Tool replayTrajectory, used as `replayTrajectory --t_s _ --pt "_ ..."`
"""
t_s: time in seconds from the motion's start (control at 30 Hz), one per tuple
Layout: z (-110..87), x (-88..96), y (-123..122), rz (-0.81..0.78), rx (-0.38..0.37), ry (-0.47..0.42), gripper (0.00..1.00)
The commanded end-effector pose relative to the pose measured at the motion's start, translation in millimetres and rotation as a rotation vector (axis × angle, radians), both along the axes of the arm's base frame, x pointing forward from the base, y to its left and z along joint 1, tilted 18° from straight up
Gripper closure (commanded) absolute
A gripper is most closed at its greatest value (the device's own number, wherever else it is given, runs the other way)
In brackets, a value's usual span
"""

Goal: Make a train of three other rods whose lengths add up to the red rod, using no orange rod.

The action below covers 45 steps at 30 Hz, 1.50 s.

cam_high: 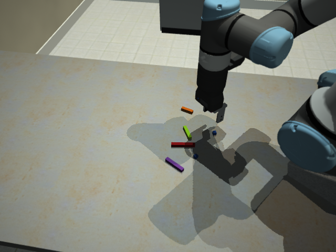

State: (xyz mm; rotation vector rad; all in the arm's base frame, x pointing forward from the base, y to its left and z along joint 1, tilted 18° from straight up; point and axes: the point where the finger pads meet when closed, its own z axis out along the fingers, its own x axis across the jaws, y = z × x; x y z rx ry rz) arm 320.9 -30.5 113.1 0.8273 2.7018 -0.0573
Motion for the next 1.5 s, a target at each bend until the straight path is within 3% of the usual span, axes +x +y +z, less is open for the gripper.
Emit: replayTrajectory --t_s 0.0,0.33,0.77,1.47 --pt "0.4 0.5 0.1 0.010 -0.003 0.000 0.00" --pt "0.6 1.8 1.0 0.071 -0.021 0.009 0.00" --pt "1.2 6.5 4.9 0.274 -0.082 0.037 0.00" --pt "2.7 21.1 22.9 0.878 -0.261 0.121 0.00"
